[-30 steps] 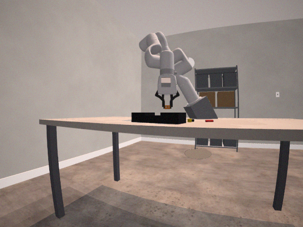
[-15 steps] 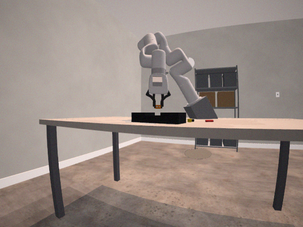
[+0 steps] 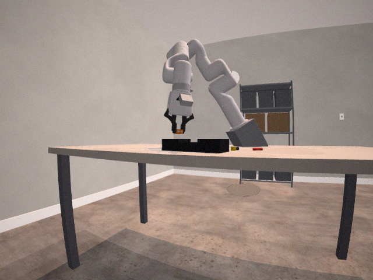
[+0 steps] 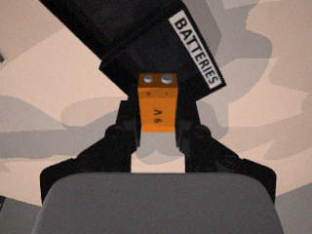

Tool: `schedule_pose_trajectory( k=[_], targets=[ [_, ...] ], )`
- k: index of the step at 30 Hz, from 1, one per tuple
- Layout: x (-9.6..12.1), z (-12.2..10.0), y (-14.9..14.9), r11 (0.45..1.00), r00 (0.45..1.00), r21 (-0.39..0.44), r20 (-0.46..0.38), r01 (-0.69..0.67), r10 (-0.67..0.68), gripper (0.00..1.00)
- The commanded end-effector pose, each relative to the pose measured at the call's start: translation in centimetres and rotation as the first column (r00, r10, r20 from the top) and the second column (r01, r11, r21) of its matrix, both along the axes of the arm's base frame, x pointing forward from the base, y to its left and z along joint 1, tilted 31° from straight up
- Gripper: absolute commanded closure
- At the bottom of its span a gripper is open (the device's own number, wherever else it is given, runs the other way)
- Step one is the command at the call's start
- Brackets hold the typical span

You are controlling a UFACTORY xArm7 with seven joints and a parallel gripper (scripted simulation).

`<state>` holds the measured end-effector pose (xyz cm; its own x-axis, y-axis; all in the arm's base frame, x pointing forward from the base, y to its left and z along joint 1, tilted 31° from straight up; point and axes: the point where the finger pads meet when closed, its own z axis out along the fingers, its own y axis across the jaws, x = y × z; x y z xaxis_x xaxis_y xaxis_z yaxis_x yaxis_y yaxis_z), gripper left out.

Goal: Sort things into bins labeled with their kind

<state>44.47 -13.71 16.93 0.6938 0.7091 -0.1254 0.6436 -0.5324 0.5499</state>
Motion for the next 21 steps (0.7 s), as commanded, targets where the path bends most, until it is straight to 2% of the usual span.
schedule_pose_trajectory(
  k=[1,7,9,10,19,21],
  targets=[
    [0.4,0.25,-0.17,0.991,0.988,-0.031,-0.079,-0.133,0.13,1.0],
    [0.44,0.28,-0.19,0.963,0.955,-0.062,-0.158,-0.264,0.251,1.0],
    [0.44,0.28,-0.19,0.963,0.955,-0.062,-0.158,-0.264,0.251,1.0],
    [0.43,0.27,-0.19,0.943,0.931,-0.07,-0.198,-0.326,0.307,1.0],
    [0.39,0.24,-0.16,0.869,0.835,-0.059,-0.317,-0.491,0.45,1.0],
    [0.38,0.24,-0.16,0.868,0.833,-0.058,-0.319,-0.493,0.452,1.0]
  ],
)
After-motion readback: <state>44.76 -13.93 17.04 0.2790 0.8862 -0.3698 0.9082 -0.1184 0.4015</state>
